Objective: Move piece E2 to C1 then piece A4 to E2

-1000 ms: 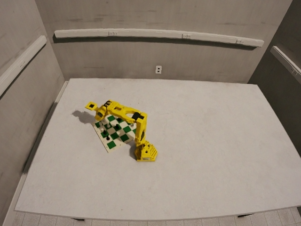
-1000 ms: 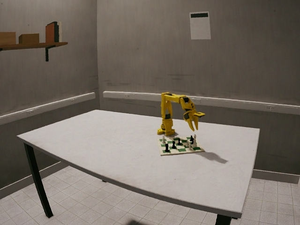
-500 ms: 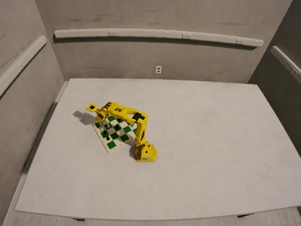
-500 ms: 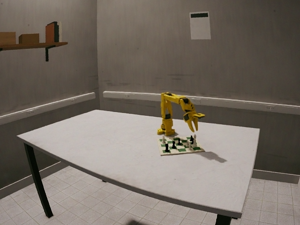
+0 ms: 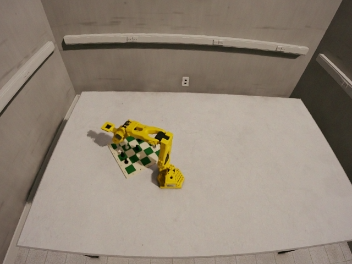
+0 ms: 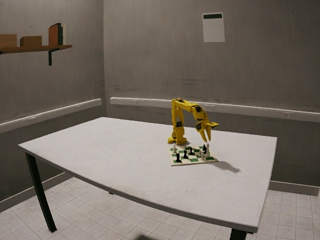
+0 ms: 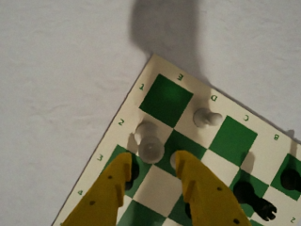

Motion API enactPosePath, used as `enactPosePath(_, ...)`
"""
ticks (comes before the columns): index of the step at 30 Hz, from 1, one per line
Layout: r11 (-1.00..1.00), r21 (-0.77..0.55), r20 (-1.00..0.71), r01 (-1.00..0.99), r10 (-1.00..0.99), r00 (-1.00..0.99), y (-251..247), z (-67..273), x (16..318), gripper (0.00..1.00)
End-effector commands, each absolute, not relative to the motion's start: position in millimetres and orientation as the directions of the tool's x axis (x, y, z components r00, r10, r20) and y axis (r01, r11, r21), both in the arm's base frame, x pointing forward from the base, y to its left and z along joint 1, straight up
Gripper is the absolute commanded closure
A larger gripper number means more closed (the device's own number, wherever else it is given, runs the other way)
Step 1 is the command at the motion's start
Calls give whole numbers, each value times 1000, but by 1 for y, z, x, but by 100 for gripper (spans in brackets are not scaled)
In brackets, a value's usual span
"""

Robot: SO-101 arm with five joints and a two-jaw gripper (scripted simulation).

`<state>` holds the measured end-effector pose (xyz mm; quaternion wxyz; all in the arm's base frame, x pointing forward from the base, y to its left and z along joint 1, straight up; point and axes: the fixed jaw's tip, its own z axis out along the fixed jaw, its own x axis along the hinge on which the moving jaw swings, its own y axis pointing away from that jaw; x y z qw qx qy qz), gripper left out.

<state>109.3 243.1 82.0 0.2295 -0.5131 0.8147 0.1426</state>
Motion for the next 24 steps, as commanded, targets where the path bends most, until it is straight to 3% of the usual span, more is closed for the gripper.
enactPosePath(1, 433, 3, -525, -901, -767, -370, 244, 79, 107, 88)
enactPosePath(24, 433, 3, -524, -901, -767, -370, 244, 46, 107, 88)
